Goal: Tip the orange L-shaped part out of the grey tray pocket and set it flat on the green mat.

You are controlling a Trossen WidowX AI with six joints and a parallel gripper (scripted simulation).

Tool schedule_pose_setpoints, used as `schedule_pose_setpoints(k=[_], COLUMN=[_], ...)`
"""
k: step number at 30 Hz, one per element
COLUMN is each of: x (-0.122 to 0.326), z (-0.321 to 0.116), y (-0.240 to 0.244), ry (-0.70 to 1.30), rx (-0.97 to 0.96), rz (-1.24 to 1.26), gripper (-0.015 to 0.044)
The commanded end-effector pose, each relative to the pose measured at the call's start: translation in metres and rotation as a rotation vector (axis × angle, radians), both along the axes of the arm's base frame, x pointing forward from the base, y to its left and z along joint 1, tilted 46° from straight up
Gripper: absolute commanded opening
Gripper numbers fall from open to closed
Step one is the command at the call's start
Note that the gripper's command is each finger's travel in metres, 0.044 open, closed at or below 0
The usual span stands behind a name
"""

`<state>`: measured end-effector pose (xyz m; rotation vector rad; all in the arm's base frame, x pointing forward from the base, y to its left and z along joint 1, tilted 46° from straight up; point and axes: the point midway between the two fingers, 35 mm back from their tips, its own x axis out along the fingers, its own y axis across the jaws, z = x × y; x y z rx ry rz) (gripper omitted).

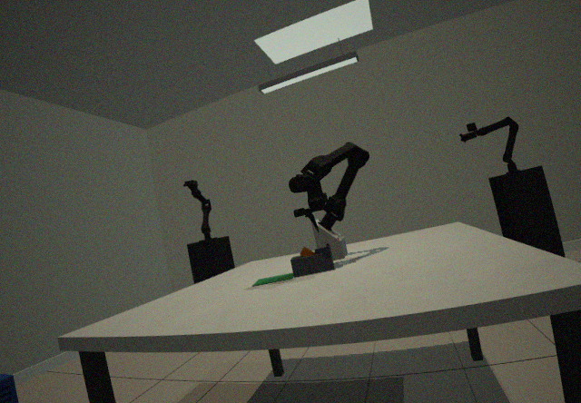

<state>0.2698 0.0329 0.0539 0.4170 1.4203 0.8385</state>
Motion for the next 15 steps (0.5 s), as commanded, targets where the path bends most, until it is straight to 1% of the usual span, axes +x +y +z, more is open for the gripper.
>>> schedule_pose_setpoints(k=[1, 3, 5, 15], x=[0.001, 0.004, 0.009, 0.031], z=[-0.002, -0.005, -0.010, -0.043], y=[-0.001, -0.005, -0.011, -0.045], ry=[0.037, 0.121, 0.245, 0.997], rx=[-0.004, -0.012, -0.024, -0.091], rz=[-0.036, -0.118, -0.239, -0.979], gripper=[0.0233, 0.0280, 0.0280, 0.0280])
